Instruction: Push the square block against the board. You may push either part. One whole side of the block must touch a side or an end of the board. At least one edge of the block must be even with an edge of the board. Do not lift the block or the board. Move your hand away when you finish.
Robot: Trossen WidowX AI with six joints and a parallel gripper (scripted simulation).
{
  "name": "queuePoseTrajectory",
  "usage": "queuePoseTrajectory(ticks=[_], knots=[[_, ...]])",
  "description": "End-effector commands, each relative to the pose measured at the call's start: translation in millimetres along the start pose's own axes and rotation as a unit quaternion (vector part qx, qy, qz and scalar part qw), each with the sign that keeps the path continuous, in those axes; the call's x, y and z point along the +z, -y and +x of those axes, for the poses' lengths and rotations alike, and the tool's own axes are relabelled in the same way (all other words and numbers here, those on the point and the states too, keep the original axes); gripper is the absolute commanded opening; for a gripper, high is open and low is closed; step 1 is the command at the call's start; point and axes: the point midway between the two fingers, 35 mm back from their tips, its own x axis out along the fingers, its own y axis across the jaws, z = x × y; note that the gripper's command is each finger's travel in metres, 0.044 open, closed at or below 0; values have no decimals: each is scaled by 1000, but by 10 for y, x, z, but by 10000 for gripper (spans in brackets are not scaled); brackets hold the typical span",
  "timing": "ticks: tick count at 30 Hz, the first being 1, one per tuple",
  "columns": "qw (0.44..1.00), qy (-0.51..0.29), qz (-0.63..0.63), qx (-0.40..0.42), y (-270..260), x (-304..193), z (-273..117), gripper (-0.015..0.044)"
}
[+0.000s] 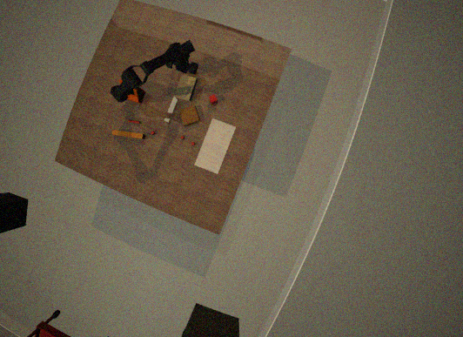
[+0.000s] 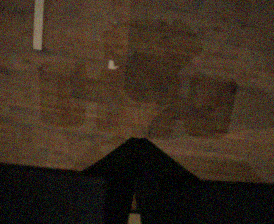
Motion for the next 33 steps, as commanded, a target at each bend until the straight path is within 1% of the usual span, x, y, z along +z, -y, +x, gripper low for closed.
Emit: queuePoseTrajectory(ticks=[1,33], knots=[[1000,-3,-5,2,-16,-52,24,0],[1000,-4,-5,2,10,-334,18,0]])
